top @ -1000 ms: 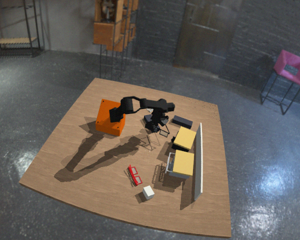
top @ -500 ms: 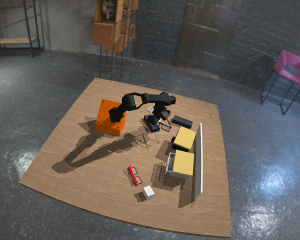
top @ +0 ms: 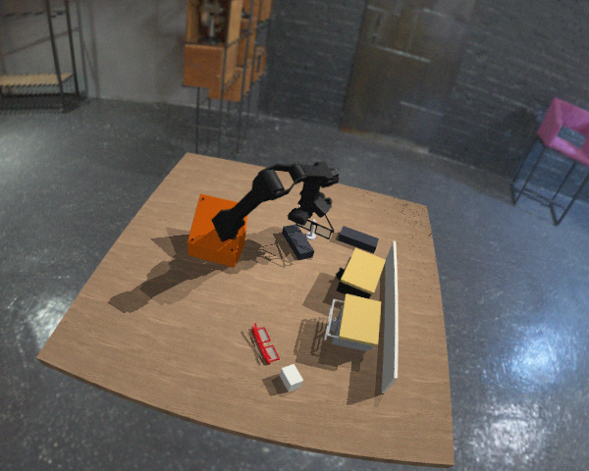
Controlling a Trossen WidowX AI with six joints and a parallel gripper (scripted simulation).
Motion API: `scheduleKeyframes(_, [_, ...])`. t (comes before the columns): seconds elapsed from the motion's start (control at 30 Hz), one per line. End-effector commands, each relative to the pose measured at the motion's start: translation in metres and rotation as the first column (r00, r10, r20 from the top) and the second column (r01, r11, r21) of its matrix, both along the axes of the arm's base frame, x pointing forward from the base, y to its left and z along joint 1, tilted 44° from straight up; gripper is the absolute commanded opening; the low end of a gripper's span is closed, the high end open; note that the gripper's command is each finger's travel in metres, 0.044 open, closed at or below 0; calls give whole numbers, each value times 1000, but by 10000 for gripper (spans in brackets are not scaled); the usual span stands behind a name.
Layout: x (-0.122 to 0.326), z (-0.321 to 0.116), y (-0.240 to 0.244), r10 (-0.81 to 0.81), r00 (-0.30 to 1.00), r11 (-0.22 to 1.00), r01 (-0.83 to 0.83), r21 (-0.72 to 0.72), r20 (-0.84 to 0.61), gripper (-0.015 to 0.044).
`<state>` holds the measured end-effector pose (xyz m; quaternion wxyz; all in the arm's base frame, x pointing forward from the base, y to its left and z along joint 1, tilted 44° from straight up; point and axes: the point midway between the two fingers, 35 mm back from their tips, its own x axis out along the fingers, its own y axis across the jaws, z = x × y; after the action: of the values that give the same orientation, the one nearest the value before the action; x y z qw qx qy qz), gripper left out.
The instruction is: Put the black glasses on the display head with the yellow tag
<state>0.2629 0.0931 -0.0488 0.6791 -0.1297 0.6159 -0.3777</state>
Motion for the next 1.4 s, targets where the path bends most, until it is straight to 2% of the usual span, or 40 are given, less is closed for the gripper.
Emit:
scheduleKeyframes(0.0, [-7, -16, 17, -4, 1000, 1000, 4, 4, 2, 0])
scheduleKeyframes(0.23, [-26, -46, 44, -8, 1000, 1000, 8, -6, 3, 0])
scheduleKeyframes(0.4, [-28, -49, 47, -8, 1000, 1000, 8, -7, 3, 0])
scheduleKeyframes(0.83, [-31, -92, 6, -8, 1000, 1000, 8, -9, 4, 0])
scheduleKeyframes(1.37, [-40, -90, 3, -8, 1000, 1000, 8, -9, 4, 0])
